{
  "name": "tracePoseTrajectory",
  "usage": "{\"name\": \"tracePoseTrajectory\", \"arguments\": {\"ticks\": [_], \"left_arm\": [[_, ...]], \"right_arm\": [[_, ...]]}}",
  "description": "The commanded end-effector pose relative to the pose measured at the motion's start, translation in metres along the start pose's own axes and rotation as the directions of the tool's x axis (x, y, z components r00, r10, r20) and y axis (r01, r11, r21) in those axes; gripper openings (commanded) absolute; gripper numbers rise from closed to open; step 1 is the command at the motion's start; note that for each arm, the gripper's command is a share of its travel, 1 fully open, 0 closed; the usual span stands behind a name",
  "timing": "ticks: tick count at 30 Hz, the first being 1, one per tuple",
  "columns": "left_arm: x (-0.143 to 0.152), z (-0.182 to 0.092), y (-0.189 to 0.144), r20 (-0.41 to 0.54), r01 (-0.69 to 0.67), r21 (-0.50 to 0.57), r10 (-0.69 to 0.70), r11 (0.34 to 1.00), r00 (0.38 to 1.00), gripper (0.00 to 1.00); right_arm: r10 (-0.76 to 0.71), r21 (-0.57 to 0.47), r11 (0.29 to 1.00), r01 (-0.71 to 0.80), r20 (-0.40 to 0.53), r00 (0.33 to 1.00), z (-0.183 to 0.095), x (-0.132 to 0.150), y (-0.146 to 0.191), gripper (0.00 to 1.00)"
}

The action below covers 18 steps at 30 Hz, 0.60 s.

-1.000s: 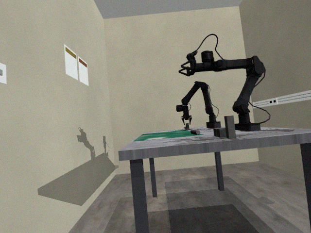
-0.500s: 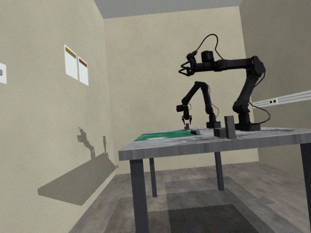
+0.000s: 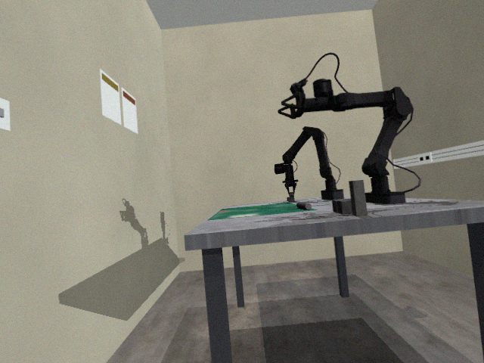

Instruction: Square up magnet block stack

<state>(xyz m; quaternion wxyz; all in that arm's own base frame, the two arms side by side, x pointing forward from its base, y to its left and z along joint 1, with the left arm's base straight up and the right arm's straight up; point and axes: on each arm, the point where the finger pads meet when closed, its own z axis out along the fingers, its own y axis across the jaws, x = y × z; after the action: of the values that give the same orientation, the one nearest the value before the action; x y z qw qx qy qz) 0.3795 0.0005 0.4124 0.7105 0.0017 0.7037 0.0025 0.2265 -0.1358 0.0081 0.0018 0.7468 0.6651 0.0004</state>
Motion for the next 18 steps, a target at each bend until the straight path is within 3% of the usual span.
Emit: {"name": "tracePoseTrajectory", "arguments": {"ticks": [1,18], "left_arm": [[-0.0366,-0.0079,-0.0007,0.090,-0.001,0.005,0.001,1.000,0.996,1.00],[-0.0366,-0.0079,-0.0007,0.090,-0.001,0.005,0.001,1.000,0.996,1.00]], "right_arm": [[-0.005,-0.058,0.998,0.007,0.031,1.000,-0.0204,-0.0061,0.0127,0.32],[-0.005,-0.061,0.998,0.007,0.032,0.999,-0.0212,-0.0065,0.0138,0.30]]}}
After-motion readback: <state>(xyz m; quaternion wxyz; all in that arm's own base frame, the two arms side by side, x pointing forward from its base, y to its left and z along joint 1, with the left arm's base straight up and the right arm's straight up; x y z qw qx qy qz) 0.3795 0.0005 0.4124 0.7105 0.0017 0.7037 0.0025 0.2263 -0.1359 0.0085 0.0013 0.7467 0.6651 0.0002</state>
